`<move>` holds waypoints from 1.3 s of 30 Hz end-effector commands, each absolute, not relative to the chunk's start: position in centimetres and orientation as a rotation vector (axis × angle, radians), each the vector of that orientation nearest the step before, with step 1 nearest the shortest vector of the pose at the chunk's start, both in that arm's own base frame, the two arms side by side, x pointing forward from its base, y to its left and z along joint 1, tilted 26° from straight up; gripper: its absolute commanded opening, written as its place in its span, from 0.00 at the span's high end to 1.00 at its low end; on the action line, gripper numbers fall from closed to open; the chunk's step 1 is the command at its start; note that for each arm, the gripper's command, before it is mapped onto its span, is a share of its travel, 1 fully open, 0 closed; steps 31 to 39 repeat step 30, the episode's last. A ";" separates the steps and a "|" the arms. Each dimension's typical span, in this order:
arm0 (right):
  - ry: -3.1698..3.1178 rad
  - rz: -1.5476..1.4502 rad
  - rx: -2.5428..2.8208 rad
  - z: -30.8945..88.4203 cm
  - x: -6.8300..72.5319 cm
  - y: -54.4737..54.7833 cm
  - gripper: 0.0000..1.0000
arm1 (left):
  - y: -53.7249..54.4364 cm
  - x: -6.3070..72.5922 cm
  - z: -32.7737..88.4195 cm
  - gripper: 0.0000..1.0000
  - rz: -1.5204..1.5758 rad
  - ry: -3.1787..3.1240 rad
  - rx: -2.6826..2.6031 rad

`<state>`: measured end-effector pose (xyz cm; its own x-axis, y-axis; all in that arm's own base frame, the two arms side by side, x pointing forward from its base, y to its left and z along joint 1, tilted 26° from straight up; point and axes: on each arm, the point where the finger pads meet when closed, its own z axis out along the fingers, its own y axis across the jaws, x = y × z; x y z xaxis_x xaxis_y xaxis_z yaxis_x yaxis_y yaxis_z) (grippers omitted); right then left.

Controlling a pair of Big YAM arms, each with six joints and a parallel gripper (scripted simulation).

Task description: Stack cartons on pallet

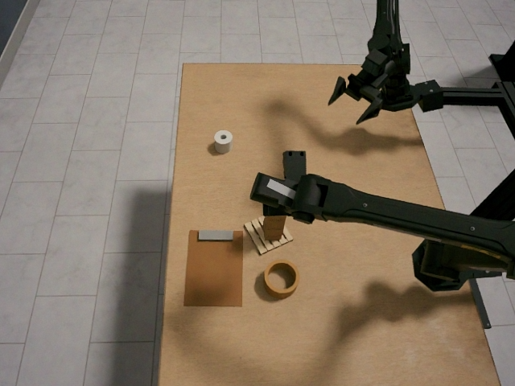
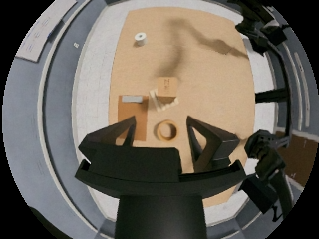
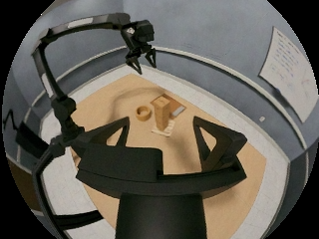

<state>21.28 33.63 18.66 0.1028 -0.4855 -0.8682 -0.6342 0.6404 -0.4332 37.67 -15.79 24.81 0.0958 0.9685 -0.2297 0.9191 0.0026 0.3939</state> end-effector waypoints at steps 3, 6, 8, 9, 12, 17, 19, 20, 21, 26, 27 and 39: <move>1.520 0.151 -0.955 19.9 21.5 34.3 0.00 | -16.5 38.3 22.0 0.21 0.108 1.879 2.004; 1.520 0.151 -0.955 19.9 21.5 34.3 0.00 | -16.6 38.0 21.5 0.21 0.102 1.883 2.012; 1.520 0.151 -0.955 19.9 21.5 34.3 0.00 | -16.5 38.1 22.5 0.21 0.117 1.869 1.995; 1.520 0.151 -0.955 19.9 21.5 34.3 0.00 | -16.5 38.1 22.5 0.21 0.117 1.869 1.995; 1.520 0.151 -0.955 19.9 21.5 34.3 0.00 | -16.5 38.1 22.5 0.21 0.117 1.869 1.995; 1.520 0.151 -0.955 19.9 21.5 34.3 0.00 | -16.2 38.3 22.5 0.21 0.117 1.878 1.986; 1.520 0.151 -0.955 19.9 21.5 34.3 0.00 | -16.2 38.3 22.5 0.21 0.117 1.878 1.986; 1.520 0.151 -0.955 19.9 21.5 34.3 0.00 | -16.2 38.3 22.5 0.21 0.117 1.878 1.986; 1.520 0.151 -0.955 19.9 21.5 34.3 0.00 | -16.2 38.3 22.5 0.21 0.117 1.878 1.986; 1.520 0.151 -0.955 19.9 21.5 34.3 0.00 | -16.2 38.3 22.5 0.21 0.117 1.878 1.986; 1.520 0.151 -0.955 19.9 21.5 34.3 0.00 | -16.2 38.3 22.5 0.21 0.117 1.878 1.986; 1.520 0.151 -0.955 19.9 21.5 34.3 0.00 | -16.2 38.3 22.5 0.21 0.117 1.878 1.986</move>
